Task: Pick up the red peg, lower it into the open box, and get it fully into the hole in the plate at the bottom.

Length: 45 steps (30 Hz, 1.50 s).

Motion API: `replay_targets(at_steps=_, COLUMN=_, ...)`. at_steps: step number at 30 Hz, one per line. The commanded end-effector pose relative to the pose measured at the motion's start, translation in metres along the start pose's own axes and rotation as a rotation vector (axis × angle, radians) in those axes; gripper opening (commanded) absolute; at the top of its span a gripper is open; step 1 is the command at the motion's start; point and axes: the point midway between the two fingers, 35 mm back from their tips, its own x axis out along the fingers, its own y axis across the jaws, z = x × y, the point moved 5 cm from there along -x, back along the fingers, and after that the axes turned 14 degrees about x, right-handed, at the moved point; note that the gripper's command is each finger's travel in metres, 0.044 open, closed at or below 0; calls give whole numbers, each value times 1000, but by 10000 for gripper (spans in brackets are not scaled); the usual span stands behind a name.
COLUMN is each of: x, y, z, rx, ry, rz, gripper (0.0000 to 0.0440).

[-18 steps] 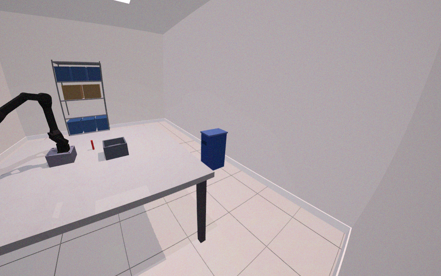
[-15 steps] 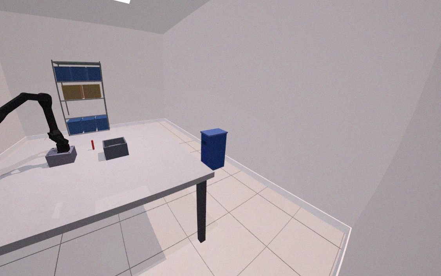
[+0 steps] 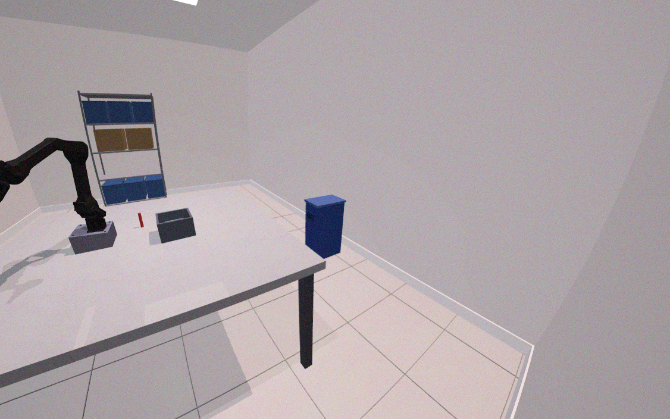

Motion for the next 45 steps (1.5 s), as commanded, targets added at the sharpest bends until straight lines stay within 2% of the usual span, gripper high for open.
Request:
replay_targets(at_steps=1, x=15, y=-30, z=-19, rx=-53, ry=8, rz=-59, gripper=440)
replay_targets(at_steps=11, x=39, y=-129, z=-52, rx=-170, ry=-6, rz=-266, gripper=440)
replay_targets(at_steps=22, x=28, y=-234, z=-93, rx=-329, ry=11, rz=-511, gripper=440)
replay_targets(at_steps=33, x=-19, y=-323, z=-132, rx=-504, ry=69, rz=-767, gripper=440)
replay_targets(at_steps=45, x=-102, y=-398, z=-159, rx=-694, ry=148, rz=-1081, gripper=440)
